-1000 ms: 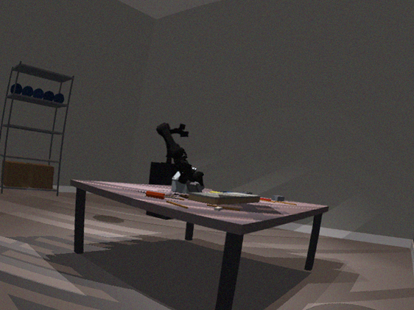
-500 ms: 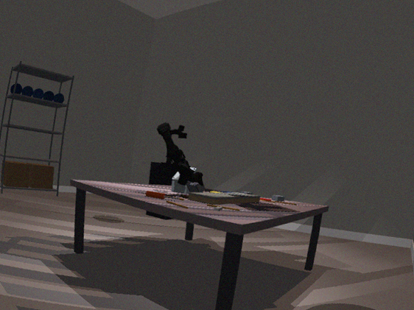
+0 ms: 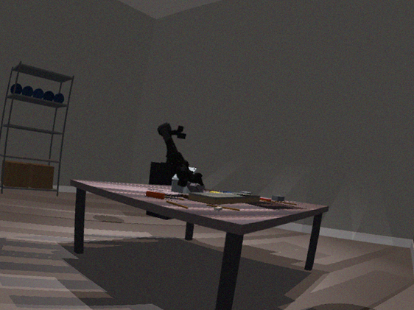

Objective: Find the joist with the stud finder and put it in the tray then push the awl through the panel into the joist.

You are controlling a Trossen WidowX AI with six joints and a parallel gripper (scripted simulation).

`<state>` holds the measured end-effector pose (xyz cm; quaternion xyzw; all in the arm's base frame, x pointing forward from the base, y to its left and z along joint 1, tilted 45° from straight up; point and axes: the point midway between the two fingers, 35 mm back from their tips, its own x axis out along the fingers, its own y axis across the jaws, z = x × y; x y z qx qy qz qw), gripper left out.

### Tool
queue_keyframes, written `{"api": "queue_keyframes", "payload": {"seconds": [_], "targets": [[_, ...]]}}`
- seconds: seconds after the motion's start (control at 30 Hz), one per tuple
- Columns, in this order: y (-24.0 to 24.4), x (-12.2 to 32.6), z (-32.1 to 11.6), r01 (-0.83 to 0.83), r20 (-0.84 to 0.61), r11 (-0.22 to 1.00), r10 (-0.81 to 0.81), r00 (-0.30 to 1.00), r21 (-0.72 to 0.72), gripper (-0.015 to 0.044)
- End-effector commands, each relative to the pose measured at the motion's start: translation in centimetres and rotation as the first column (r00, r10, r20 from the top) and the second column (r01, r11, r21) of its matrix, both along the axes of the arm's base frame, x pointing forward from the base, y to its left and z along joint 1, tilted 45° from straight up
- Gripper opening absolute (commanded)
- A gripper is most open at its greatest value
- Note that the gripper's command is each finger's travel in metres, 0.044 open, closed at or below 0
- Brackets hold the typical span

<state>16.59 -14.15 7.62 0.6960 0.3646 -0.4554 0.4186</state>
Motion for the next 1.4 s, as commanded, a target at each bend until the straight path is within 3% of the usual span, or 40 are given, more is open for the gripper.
{"api": "queue_keyframes", "payload": {"seconds": [0.0,0.7,1.37], "targets": [[0.0,0.1,0.1,-0.014,0.021,0.999,0.013,1.0,0.034,0.0],[1.5,0.6,1.2,-0.032,0.082,0.993,0.023,0.996,0.113,0.0],[-0.3,0.4,-0.5,-0.032,0.073,0.995,0.025,0.997,0.099,0.0]]}}
